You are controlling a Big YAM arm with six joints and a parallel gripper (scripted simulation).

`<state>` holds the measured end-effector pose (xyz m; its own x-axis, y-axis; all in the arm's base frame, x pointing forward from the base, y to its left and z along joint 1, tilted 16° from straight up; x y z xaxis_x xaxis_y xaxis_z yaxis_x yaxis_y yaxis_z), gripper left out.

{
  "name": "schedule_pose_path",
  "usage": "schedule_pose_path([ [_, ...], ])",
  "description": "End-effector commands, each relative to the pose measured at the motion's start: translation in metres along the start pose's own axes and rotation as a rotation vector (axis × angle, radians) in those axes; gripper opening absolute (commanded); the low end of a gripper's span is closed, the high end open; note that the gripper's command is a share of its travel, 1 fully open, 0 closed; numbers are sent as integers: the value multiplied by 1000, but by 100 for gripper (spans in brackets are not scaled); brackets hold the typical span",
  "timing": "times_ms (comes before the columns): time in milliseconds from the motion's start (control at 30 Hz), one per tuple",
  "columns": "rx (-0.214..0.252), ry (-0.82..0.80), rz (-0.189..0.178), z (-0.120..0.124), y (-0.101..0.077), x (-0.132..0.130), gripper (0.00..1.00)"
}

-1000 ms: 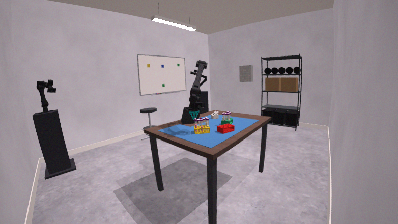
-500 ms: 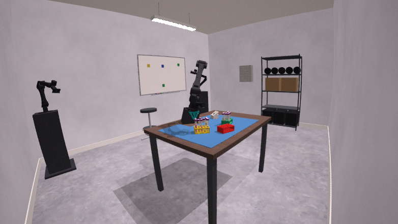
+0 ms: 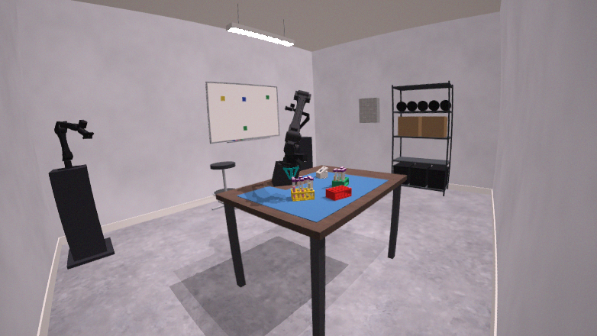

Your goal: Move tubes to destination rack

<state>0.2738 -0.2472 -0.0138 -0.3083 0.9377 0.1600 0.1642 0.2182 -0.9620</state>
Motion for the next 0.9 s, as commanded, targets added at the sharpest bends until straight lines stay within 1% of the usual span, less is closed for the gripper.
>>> schedule_pose_path([
  [0,-13,-2,28,-7,-8,-11,30],
  [367,-13,-2,28,-7,-8,-11,30],
  [400,-6,13,16,-5,-10,-11,30],
  [433,-23,3,56,-10,-27,-22,30],
  [467,-23,-2,57,-9,-30,-22,30],
  [533,-23,-2,57,-9,-30,-22,30],
  [633,-22,-13,56,-11,-38,-21,30],
  [700,-15,-2,40,-4,-38,-14,30],
  [767,-22,-8,60,-9,-50,-22,30],
  [867,-22,-14,59,-12,-58,-21,30],
])
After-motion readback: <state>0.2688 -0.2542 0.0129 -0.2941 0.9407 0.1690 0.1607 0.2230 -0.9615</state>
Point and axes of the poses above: the point where the finger pads meet when closed, its own y axis out along the fingers, its own x axis across the jaws, z = x × y, the point moved 1 cm from there along -y, back along the fingers, and after that the axes turned 14 degrees about -y, right-handed, at the moved point
